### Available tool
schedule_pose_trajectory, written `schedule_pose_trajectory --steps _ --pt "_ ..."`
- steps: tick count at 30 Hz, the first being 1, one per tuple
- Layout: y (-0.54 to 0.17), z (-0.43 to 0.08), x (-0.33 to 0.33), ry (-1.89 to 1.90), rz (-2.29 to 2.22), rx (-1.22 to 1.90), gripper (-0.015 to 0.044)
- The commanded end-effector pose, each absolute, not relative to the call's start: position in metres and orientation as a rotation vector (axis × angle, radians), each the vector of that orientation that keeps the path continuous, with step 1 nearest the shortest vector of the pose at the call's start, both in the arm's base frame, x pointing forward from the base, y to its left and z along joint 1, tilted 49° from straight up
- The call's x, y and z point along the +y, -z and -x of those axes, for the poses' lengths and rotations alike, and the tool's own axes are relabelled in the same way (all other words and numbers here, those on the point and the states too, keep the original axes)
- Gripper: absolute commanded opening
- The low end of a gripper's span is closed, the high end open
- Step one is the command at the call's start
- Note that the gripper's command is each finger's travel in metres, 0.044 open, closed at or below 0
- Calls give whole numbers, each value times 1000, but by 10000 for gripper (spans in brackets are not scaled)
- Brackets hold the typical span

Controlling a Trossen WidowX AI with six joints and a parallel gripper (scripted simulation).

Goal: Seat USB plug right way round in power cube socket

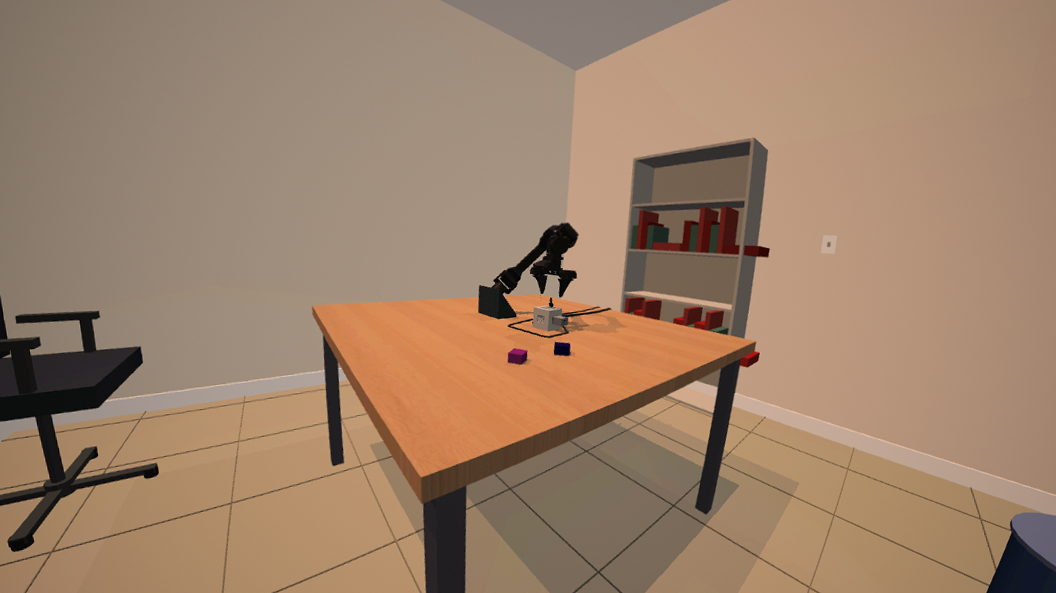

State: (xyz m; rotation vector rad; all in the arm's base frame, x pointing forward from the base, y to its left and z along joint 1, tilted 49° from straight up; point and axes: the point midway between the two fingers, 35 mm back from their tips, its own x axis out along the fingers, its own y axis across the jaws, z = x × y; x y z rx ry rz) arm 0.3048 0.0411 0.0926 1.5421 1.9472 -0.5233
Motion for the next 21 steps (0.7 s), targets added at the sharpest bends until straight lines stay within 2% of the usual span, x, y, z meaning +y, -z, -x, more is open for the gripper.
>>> schedule_pose_trajectory --steps 1,16,21 --pt "-91 -304 44 525 -1548 1949 440" --pt "-82 -302 54 524 -1548 1949 440" --pt "-83 -302 53 523 -1542 1948 309"
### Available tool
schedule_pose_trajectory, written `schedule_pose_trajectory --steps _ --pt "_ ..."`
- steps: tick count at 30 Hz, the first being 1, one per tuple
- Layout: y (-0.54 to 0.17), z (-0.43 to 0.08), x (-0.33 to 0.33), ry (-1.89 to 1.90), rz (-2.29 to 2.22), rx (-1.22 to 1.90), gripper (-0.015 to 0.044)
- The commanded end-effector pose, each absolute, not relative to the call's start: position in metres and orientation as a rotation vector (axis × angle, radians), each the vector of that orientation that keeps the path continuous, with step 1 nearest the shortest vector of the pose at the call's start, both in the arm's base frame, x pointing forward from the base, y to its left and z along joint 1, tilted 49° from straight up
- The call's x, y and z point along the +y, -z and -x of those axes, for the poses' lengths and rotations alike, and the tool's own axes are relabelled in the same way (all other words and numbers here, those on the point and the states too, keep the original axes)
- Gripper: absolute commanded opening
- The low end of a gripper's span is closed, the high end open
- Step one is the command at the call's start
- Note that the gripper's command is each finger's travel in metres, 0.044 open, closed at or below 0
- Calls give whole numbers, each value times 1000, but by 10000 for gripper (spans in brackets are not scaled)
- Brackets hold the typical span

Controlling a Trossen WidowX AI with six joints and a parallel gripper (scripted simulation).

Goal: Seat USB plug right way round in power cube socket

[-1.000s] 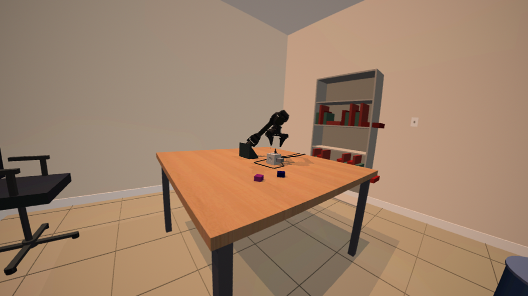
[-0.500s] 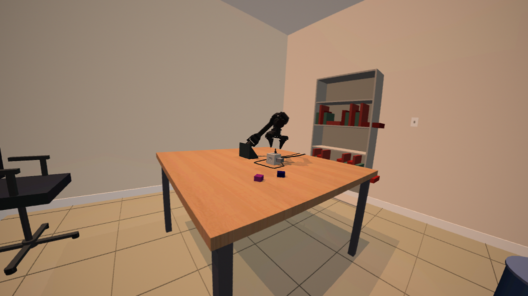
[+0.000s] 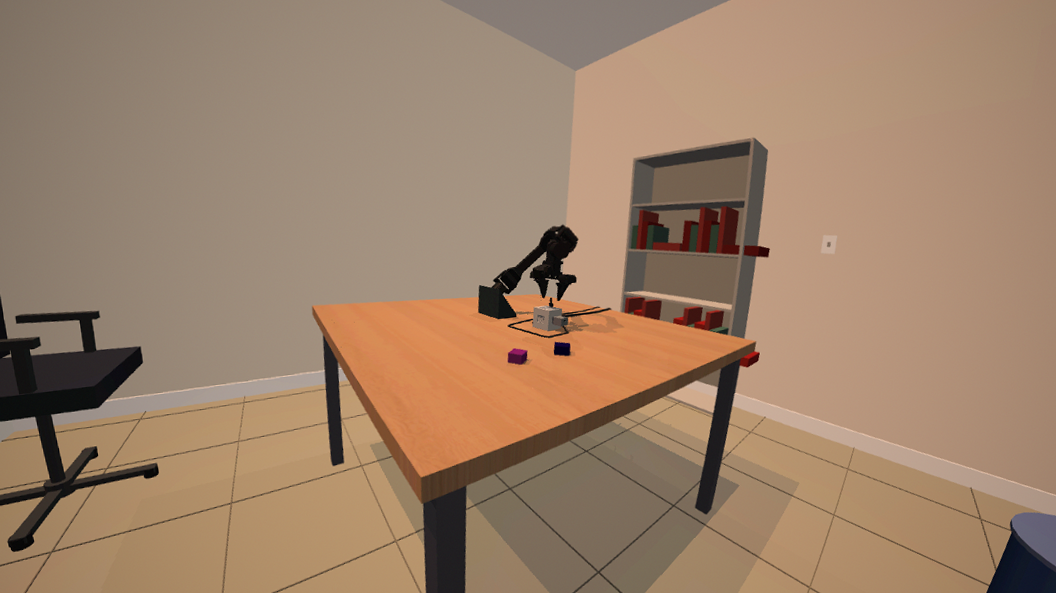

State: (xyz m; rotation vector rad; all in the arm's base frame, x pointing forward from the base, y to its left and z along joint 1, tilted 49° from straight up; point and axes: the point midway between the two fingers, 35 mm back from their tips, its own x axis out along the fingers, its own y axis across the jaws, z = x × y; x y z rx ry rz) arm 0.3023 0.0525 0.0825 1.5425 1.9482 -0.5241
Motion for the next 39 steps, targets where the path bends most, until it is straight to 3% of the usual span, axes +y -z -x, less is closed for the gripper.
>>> schedule_pose_trajectory --steps 1,11,14,39 --pt "-83 -302 53 523 -1542 1948 282" --pt "-83 -302 53 523 -1542 1948 20" --pt "-83 -302 53 523 -1542 1948 0" --pt "-86 -303 48 524 -1543 1948 0"
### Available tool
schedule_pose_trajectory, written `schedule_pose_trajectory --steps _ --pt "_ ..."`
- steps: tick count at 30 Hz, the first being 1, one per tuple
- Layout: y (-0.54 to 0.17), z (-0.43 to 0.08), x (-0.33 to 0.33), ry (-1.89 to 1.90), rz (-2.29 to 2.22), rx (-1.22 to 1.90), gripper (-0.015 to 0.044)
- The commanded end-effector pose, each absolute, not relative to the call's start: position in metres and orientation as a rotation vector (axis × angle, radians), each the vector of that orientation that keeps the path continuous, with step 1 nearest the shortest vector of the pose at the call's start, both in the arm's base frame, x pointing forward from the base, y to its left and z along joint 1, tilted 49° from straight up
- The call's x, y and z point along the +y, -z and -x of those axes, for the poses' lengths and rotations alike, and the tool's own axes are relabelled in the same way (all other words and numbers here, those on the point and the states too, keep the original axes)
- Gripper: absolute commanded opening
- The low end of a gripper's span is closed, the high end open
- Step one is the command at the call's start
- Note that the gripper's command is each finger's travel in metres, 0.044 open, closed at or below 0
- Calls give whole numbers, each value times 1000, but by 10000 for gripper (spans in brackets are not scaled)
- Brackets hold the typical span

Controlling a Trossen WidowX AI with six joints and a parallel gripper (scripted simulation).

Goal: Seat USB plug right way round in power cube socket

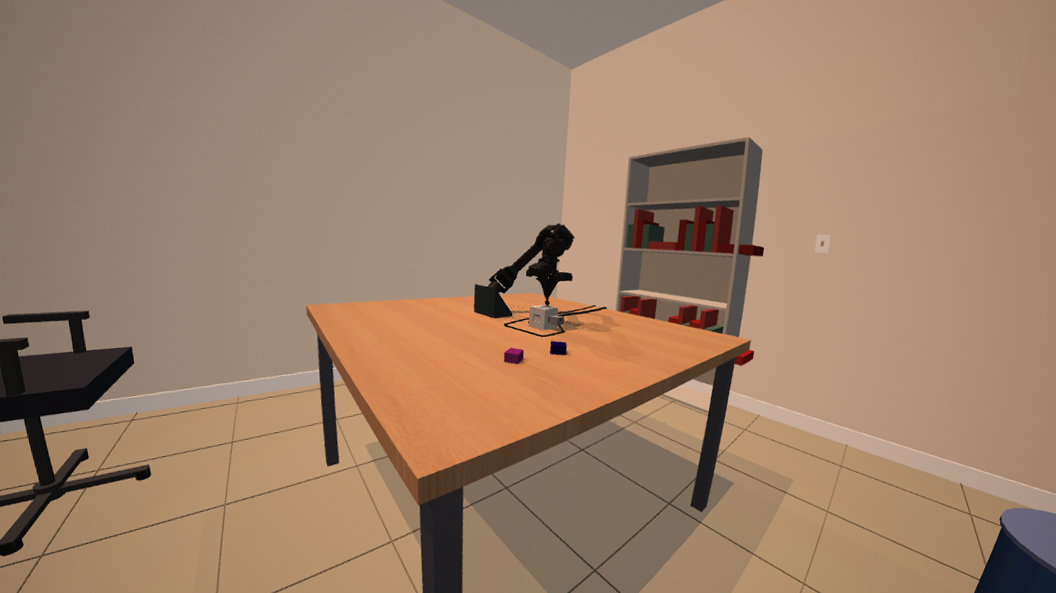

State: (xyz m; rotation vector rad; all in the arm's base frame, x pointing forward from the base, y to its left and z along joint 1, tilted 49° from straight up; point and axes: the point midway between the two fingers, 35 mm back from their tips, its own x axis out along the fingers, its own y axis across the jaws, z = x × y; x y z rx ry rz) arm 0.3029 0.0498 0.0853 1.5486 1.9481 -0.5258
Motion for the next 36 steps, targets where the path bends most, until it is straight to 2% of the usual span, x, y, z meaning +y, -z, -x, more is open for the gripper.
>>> schedule_pose_trajectory --steps 1,36 --pt "-87 -303 48 524 -1543 1948 0" --pt "-101 -307 31 525 -1544 1948 0"
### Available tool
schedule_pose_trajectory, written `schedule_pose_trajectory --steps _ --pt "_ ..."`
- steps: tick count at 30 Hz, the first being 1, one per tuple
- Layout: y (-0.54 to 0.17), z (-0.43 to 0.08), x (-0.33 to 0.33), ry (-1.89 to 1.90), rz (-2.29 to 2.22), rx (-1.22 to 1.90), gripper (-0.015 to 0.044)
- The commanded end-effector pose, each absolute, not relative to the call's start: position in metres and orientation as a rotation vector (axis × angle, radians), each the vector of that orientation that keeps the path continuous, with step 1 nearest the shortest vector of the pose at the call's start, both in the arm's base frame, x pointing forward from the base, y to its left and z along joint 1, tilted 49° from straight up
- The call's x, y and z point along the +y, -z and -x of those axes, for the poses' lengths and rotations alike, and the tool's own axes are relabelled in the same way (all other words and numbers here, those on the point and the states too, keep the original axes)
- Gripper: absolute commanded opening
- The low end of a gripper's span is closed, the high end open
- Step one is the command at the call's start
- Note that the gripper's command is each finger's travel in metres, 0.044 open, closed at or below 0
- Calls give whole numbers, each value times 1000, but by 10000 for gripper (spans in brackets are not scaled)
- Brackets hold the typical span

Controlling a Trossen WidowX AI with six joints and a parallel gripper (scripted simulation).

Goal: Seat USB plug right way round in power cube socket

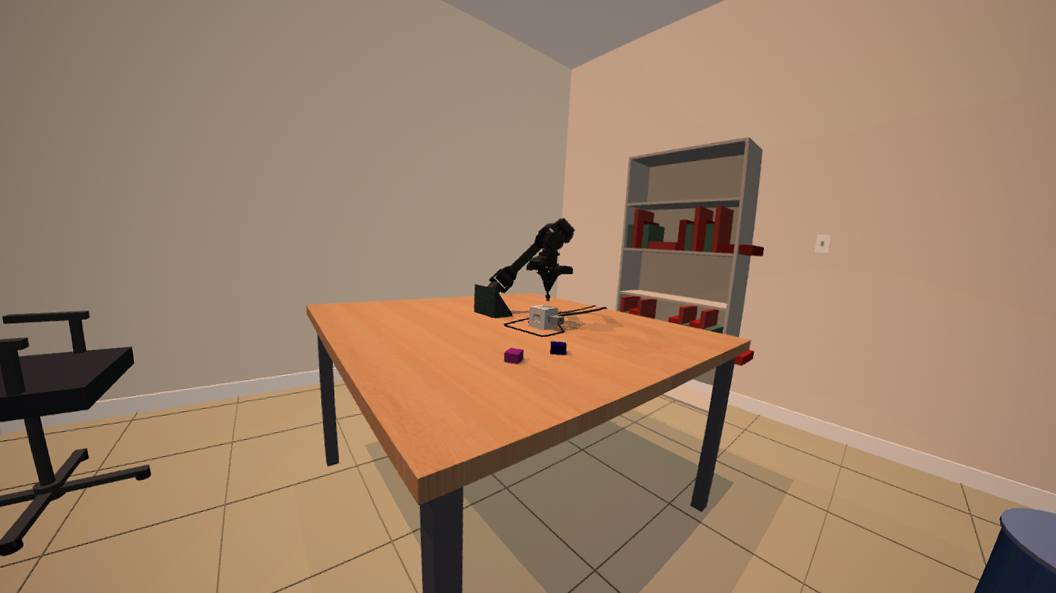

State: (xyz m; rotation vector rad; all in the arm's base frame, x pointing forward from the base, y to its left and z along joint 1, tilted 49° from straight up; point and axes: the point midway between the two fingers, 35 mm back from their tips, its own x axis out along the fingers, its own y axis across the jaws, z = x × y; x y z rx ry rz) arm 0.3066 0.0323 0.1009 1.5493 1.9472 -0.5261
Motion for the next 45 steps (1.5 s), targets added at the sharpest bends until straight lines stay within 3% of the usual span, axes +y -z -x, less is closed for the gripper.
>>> schedule_pose_trajectory --steps 1,45 --pt "-101 -307 32 519 -1541 1948 0" --pt "-101 -306 33 -516 -799 1713 0"
